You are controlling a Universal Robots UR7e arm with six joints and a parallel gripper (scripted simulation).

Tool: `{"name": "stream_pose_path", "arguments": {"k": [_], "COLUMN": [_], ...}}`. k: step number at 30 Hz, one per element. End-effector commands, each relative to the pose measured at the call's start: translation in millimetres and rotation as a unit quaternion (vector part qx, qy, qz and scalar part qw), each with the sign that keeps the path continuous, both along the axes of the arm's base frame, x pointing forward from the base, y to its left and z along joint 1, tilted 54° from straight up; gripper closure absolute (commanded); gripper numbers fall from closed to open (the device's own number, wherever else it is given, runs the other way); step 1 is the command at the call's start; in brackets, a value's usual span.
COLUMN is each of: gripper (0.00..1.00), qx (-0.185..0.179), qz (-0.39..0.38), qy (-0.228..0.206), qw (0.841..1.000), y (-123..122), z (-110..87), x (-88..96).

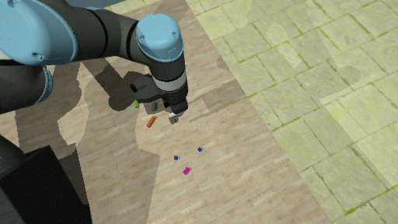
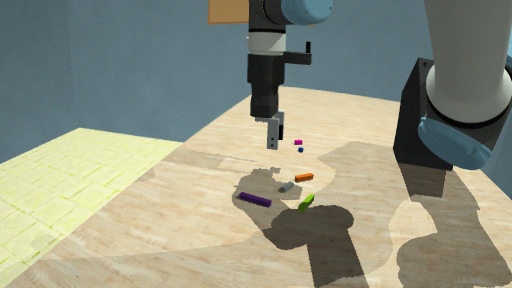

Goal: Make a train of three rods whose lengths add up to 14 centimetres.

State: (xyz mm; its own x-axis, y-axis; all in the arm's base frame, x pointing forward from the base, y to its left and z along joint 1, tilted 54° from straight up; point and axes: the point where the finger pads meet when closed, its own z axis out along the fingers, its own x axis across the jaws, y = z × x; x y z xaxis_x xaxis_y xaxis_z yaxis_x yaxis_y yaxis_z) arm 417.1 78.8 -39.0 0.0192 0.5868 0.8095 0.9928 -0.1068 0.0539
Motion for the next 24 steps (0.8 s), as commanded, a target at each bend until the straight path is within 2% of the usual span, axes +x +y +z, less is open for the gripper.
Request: {"name": "stream_pose_path", "arguments": {"k": [1, 12, 14, 19, 24], "gripper": [0.0, 0.0, 0.0, 0.0, 0.0], "qx": [0.001, 0.009, 0.009, 0.017, 0.025], "qz": [-0.005, -0.048, -0.048, -0.084, -0.126], "qy": [0.007, 0.065, 0.065, 0.114, 0.172], "qw": [1.0, 0.997, 0.997, 0.99, 0.977], "y": [-0.1, 2.9, 2.9, 5.3, 8.1], "z": [0.6, 4.6, 4.6, 8.0, 11.9], "x": [0.0, -2.3, -2.3, -3.8, -5.2]}}
